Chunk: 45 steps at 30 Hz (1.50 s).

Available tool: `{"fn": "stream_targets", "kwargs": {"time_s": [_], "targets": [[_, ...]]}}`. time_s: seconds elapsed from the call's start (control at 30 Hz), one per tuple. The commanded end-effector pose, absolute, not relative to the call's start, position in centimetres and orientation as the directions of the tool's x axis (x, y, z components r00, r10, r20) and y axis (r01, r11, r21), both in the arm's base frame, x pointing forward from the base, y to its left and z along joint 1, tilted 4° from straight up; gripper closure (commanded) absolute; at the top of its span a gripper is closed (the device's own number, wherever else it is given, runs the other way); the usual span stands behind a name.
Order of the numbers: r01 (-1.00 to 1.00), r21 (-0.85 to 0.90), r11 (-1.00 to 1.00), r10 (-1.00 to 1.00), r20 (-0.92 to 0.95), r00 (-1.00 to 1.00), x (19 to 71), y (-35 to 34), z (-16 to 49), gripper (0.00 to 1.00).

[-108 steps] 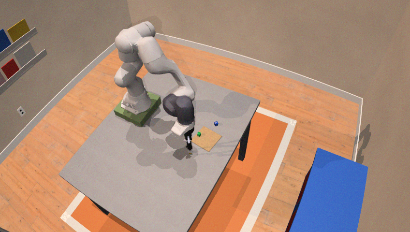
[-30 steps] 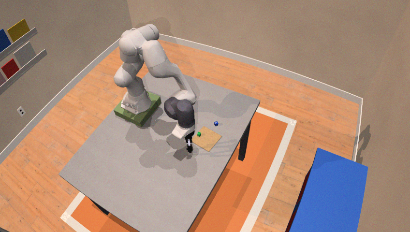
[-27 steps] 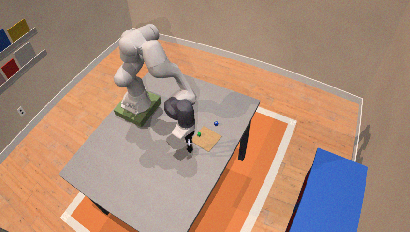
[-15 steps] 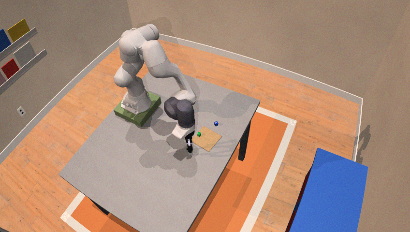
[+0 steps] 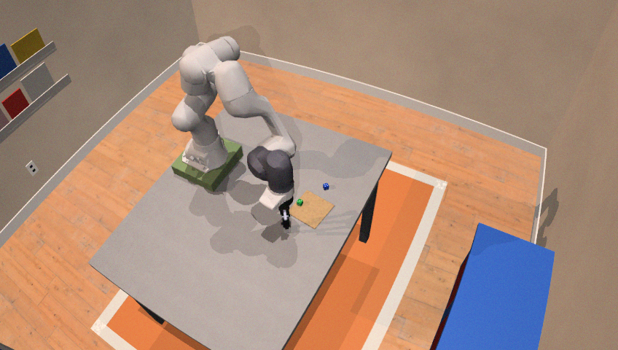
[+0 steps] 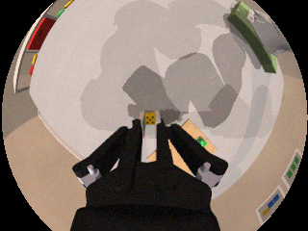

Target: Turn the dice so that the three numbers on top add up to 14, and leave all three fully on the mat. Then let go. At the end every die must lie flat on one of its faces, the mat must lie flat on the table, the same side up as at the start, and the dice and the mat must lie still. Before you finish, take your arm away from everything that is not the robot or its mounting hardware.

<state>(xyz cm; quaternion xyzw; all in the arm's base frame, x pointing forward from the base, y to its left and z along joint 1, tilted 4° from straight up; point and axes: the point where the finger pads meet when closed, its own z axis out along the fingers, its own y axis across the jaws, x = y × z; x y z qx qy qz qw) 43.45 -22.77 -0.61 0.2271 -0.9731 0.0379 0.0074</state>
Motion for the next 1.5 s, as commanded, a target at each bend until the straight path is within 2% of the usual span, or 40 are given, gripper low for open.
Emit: {"fn": "stream_targets", "kwargs": {"time_s": [0.0,1.07,1.23,1.47], "targets": [[-0.444,-0.072,0.893,-0.443,0.03,-0.896,43.6,-22.8,-0.6,0.91],[-0.444,-0.072,0.893,-0.443,0.03,-0.896,43.6,-22.8,-0.4,0.91],[-0.444,-0.072,0.893,-0.443,0.03,-0.896,43.6,-22.7,0.5,0.91],[-0.444,-0.072,0.893,-0.443,0.03,-0.896,43.6,-22.4,5.3,0.91]]}}
